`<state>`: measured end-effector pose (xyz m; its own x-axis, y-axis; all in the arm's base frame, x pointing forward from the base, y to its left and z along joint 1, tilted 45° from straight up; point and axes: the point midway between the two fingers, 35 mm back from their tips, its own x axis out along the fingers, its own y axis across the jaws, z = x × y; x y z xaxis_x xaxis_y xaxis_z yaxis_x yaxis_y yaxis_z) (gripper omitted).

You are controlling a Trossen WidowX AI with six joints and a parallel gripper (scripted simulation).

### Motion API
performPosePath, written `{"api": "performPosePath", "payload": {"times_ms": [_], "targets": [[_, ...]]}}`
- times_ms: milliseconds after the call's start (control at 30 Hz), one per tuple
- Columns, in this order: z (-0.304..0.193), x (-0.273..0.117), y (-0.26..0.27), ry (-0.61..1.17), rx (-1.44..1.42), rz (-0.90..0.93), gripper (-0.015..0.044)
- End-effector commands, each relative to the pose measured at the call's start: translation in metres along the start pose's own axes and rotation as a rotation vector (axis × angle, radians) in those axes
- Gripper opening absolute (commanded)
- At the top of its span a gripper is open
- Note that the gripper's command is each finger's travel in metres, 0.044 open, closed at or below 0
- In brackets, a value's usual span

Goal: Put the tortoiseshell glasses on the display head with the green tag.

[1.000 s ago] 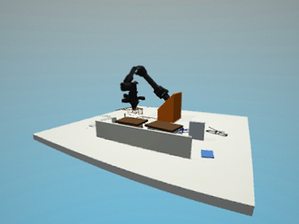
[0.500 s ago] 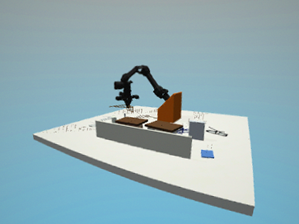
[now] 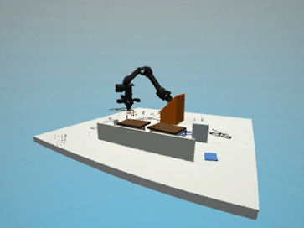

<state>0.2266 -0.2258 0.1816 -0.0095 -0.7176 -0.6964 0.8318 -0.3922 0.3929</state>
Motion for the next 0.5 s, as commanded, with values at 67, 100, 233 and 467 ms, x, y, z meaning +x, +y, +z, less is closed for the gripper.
{"api": "performPosePath", "payload": {"times_ms": [67,100,233,467], "targets": [[-0.001,0.036,-0.004,0.000,-0.013,-0.012,0.0000],[-0.001,0.041,-0.005,-0.001,-0.013,-0.012,0.0000],[-0.001,0.045,-0.005,-0.001,-0.013,-0.011,0.0000],[0.000,0.045,-0.006,-0.001,-0.013,-0.011,0.0000]]}}
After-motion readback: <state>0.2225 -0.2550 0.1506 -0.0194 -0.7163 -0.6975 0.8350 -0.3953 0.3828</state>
